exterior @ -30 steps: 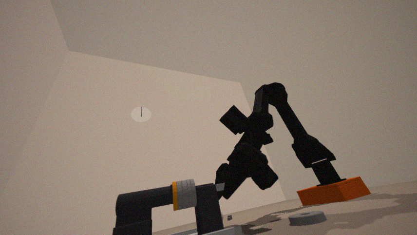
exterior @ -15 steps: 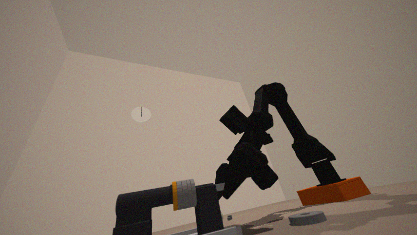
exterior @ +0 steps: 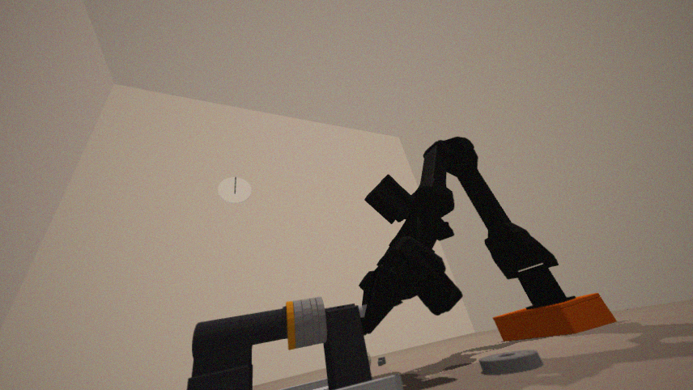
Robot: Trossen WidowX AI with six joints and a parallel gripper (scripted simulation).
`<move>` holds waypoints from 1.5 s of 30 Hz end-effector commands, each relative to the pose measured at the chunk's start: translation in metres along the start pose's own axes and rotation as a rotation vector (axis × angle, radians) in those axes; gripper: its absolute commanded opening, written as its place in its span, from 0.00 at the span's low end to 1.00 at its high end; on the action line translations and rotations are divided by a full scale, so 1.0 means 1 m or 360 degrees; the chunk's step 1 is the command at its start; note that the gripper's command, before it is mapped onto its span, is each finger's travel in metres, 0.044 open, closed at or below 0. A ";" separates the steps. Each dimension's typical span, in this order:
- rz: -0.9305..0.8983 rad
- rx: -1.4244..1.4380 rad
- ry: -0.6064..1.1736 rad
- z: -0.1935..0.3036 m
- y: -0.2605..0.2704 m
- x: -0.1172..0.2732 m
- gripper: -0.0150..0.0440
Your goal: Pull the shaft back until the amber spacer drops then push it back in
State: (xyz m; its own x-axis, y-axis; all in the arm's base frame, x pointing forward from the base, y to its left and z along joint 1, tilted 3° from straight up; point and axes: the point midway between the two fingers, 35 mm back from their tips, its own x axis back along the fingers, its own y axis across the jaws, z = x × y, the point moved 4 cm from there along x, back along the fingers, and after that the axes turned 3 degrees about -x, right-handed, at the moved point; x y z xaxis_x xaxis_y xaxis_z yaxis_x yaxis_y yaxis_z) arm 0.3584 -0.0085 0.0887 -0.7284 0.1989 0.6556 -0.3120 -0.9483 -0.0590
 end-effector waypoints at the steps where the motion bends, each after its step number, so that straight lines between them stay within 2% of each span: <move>1: 0.0000 0.0000 0.0000 0.000 0.000 0.000 0.31; 5: 0.0001 0.0001 0.0001 0.000 0.000 0.000 0.25; 45: 0.0004 0.0004 0.0001 -0.012 0.001 0.011 0.25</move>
State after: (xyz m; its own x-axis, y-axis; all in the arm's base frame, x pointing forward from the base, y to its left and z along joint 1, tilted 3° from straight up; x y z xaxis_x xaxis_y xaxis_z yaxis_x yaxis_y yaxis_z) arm 0.3441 -0.0041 0.0865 -0.7293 0.1959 0.6556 -0.3059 -0.9504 -0.0563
